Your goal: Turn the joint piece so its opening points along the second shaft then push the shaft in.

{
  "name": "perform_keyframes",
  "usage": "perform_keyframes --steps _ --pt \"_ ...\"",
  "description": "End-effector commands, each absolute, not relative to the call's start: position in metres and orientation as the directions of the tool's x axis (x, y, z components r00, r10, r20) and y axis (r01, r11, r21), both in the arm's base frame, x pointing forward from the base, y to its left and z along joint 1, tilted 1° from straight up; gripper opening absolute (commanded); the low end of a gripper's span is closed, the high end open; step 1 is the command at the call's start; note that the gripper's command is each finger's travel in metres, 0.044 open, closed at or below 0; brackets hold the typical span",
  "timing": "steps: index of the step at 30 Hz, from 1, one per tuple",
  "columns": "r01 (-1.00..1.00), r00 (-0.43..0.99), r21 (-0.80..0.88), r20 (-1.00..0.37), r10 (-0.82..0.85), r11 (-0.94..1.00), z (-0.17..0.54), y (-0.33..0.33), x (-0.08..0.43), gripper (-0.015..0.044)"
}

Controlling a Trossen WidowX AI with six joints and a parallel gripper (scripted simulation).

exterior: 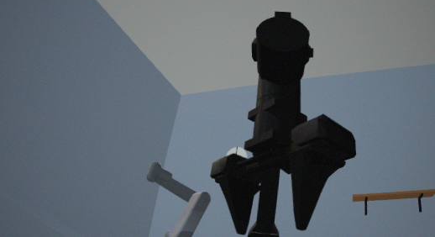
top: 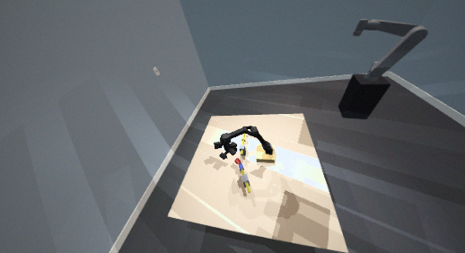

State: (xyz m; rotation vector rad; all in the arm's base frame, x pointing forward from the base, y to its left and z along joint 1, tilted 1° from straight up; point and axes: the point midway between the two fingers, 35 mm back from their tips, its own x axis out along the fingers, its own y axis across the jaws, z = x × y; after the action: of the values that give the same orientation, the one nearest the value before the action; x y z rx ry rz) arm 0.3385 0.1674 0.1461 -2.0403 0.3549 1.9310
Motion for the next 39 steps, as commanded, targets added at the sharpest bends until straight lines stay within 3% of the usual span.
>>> perform_keyframes --steps 1,10,25,39 --pt "-0.379 0.056 -0.047 -0.998 0.028 -0.924 0.128 0.167 0.338 0.0440" --pt "-0.380 0.055 -0.047 -0.998 0.028 -0.924 0.111 0.168 0.334 0.0440" --pt "-0.380 0.049 -0.048 -0.998 0.031 -0.924 0.107 0.193 0.273 0.0440" --pt "-0.380 0.049 -0.048 -0.998 0.031 -0.924 0.091 0.194 0.273 0.0440"
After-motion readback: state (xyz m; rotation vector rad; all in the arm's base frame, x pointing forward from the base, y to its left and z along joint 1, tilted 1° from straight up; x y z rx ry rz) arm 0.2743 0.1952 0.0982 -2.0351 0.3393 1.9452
